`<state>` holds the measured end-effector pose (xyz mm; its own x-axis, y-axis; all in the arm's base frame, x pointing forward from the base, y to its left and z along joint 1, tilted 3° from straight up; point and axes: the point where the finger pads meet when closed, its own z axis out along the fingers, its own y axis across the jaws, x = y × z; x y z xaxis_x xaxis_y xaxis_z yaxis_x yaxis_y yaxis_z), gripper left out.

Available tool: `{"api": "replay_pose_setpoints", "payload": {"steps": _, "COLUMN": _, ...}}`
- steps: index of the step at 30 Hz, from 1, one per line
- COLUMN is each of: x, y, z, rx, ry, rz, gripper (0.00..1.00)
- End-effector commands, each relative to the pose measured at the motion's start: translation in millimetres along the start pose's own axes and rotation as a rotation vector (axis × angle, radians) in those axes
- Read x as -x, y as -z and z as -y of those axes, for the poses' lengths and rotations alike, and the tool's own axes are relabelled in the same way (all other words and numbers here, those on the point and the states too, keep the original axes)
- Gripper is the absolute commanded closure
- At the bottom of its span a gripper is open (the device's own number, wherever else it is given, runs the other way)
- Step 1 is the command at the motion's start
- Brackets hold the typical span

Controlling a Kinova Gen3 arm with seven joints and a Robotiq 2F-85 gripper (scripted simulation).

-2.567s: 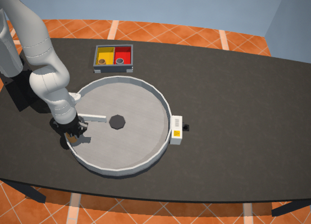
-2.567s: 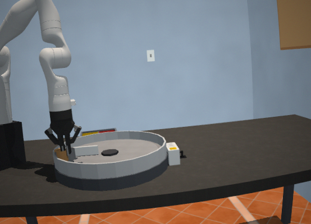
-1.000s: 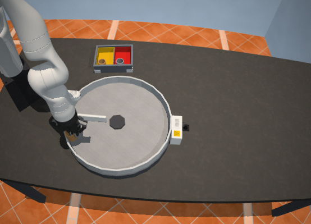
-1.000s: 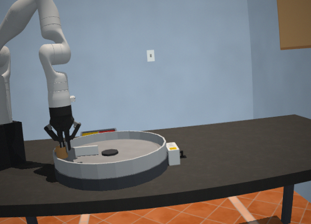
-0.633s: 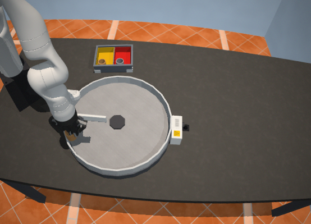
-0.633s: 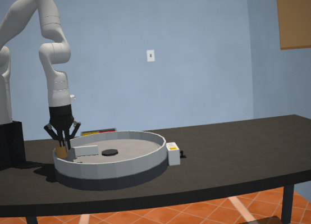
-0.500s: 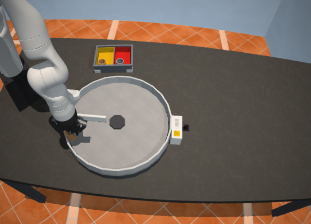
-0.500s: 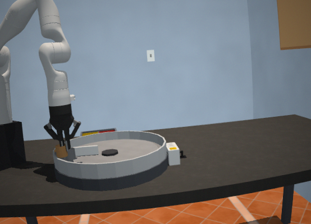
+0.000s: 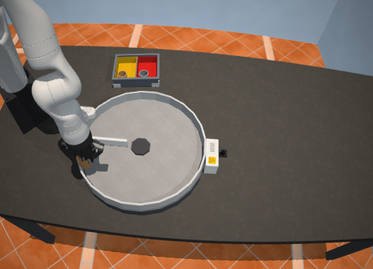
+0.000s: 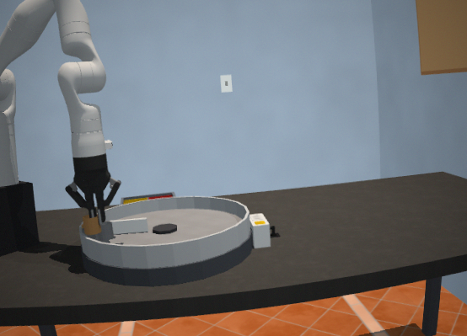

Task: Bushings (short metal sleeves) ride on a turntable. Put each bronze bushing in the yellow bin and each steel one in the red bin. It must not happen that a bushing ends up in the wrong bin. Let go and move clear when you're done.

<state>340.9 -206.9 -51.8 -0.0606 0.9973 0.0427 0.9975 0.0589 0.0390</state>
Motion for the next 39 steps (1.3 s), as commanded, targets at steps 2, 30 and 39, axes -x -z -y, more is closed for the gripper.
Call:
{"api": "replay_pose_setpoints", "payload": {"steps": 2, "x": 0.2, "y": 2.4, "z": -1.0, "rx": 0.002, "ry": 0.001, "rz": 0.001, "gripper": 1.0}}
{"api": "replay_pose_setpoints", "payload": {"steps": 30, "x": 0.2, "y": 10.3, "z": -1.0, "rx": 0.003, "ry": 0.001, "rz": 0.001, "gripper": 1.0}}
{"api": "replay_pose_setpoints", "payload": {"steps": 39, "x": 0.1, "y": 18.1, "z": -0.8, "rx": 0.002, "ry": 0.001, "rz": 0.001, "gripper": 1.0}}
